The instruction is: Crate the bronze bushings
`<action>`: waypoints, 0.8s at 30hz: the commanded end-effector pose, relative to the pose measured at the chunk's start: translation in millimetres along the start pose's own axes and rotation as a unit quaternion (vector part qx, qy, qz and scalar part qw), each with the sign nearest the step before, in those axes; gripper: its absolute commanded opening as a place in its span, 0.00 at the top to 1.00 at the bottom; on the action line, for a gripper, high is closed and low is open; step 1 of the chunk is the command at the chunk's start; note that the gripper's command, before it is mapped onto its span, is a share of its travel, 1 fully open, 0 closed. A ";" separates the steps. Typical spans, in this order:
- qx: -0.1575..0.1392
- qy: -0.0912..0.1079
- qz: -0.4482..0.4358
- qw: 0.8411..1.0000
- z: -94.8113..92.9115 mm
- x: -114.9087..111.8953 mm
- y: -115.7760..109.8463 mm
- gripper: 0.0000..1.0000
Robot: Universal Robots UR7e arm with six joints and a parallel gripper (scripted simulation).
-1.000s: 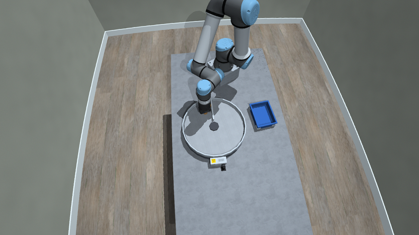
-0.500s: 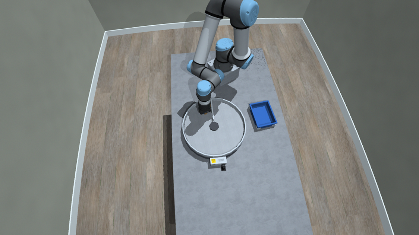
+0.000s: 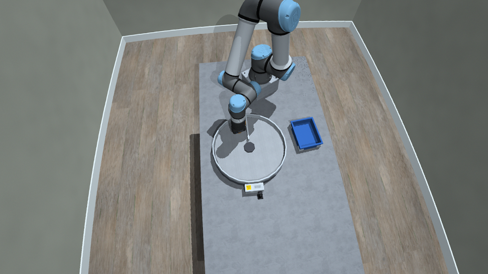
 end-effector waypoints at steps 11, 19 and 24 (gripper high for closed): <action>-0.001 0.001 0.000 1.000 -3.7 -0.3 -0.4 0.60; -0.001 0.001 0.000 1.000 -7.7 -0.4 -0.4 0.60; -0.001 0.001 0.000 1.000 -7.7 -0.4 -0.4 0.60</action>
Point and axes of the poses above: the point where the finger pads meet when closed, its own z axis back along the fingers, its own x axis across the jaws, y = z × x, the point moved 2 cm from there along z, back along the fingers, and after that the axes turned 11 degrees about -z, right-handed, at the moved point
